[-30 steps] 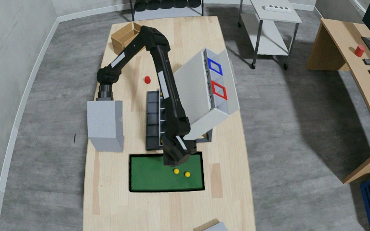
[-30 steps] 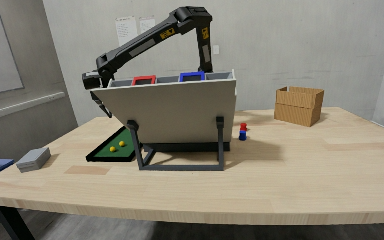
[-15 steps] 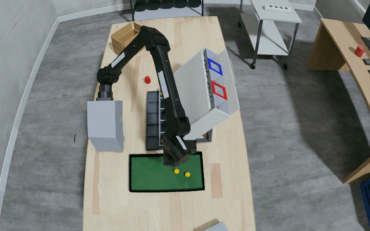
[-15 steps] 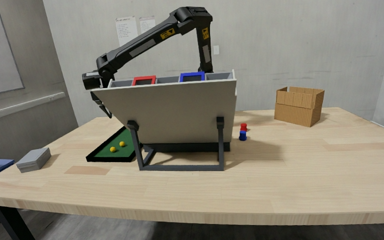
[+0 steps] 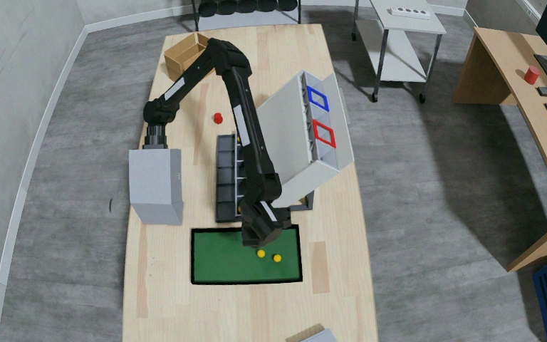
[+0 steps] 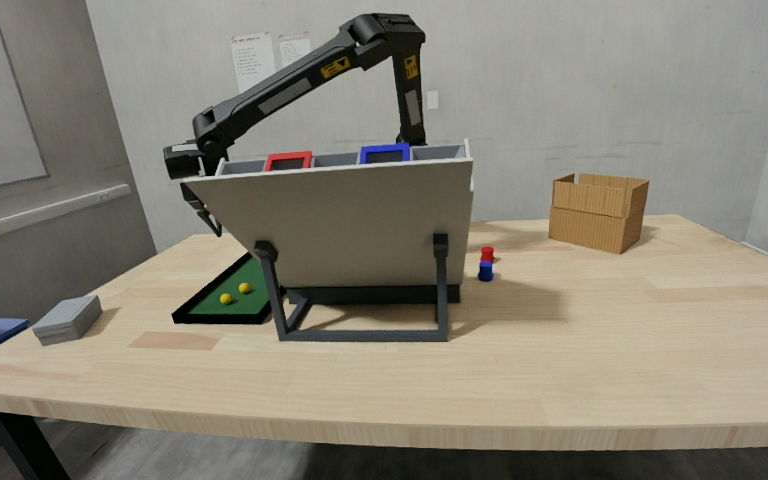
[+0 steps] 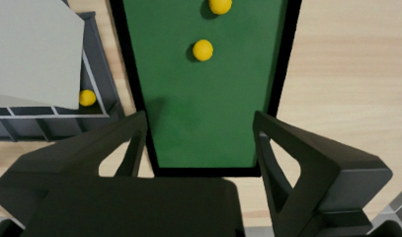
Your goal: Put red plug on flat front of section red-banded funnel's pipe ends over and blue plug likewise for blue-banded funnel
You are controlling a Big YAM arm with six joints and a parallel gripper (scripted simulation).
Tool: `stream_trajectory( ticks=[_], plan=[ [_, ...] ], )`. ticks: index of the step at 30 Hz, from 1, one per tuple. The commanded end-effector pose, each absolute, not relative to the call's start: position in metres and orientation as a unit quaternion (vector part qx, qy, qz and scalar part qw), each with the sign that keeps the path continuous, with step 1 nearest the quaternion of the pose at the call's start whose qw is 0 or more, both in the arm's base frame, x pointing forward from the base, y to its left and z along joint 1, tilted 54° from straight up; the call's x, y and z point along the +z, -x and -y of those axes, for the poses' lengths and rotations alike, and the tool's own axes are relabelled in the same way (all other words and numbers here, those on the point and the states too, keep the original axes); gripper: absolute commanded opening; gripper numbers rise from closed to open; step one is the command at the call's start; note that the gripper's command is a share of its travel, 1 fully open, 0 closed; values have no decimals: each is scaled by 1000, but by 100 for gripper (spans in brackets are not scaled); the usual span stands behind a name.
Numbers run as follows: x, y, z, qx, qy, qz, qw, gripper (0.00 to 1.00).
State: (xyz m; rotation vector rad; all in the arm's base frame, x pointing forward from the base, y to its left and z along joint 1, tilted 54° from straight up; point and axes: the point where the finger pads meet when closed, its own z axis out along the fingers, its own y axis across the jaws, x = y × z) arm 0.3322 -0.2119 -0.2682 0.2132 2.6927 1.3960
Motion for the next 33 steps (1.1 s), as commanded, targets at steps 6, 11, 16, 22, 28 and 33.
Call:
stream_trajectory(
  ticks=[6, 11, 16, 22, 28, 33],
  plan=[
    [-267, -351, 224, 450, -68, -888, 61, 80],
    [-267, -352, 224, 451, -71, -888, 60, 80],
    [-267, -353, 225, 452, -71, -887, 61, 80],
    [-267, -354, 226, 452, -72, -887, 62, 80],
    [-272, -356, 220, 453, -73, -886, 63, 80],
    [-294, -359, 189, 453, -75, -886, 64, 80]
  ],
)
